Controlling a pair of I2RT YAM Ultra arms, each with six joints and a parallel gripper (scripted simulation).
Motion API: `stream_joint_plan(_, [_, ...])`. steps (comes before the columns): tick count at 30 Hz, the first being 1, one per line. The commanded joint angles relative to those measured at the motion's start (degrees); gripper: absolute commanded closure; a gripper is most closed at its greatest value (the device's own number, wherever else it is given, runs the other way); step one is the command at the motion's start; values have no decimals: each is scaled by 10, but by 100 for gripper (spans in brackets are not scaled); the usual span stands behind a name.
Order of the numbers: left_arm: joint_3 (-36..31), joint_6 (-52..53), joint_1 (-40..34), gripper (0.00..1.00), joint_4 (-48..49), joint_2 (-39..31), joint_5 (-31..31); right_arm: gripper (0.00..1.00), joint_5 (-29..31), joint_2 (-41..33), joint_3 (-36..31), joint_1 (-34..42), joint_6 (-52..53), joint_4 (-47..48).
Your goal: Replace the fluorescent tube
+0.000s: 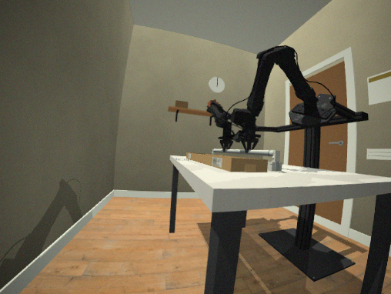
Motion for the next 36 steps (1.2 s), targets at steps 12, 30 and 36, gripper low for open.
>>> stream_joint_plan(12, [14, 0, -12, 89, 15, 3, 24, 89, -24, 13, 14, 9, -4, 5])
stream_joint_plan(30, [11, 4, -6, 89, 23, 0, 26, 89, -27, 19, 16, 9, -9, 20])
stream_joint_plan(36, [17, 2, -6, 89, 25, 12, 27, 89, -27, 12, 16, 7, -9, 20])
